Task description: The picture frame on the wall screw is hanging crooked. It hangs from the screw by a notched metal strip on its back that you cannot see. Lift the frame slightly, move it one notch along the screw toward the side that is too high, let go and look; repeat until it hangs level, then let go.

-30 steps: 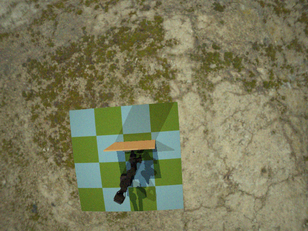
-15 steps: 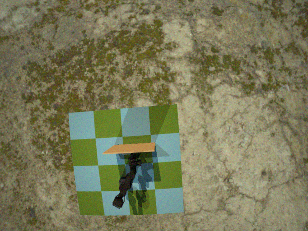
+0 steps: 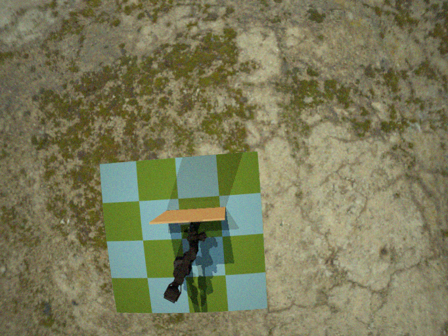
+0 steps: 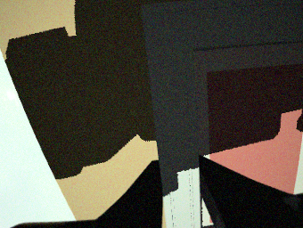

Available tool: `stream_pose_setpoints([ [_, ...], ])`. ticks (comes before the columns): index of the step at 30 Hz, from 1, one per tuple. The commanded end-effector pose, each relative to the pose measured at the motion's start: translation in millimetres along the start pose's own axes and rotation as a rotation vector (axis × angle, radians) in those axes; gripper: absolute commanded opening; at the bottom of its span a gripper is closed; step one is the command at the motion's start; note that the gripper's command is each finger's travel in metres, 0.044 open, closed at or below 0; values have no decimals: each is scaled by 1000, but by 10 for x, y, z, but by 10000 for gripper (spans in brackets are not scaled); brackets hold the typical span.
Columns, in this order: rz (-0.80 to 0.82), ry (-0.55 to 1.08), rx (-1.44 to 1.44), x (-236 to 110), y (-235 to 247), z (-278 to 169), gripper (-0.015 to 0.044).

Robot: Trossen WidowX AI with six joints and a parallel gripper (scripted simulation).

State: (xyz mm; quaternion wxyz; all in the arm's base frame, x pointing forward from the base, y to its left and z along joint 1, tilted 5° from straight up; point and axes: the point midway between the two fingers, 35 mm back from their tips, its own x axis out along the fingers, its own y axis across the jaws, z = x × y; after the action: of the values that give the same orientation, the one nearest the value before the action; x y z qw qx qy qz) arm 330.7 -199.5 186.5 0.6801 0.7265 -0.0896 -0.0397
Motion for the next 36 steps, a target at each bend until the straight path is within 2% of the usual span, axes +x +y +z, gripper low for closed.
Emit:
stream_pose_setpoints([
  [1, 12, 2, -11, 1, 41, -7, 0],
  [36, 12, 2, -10, 1, 45, -78, 0],
])
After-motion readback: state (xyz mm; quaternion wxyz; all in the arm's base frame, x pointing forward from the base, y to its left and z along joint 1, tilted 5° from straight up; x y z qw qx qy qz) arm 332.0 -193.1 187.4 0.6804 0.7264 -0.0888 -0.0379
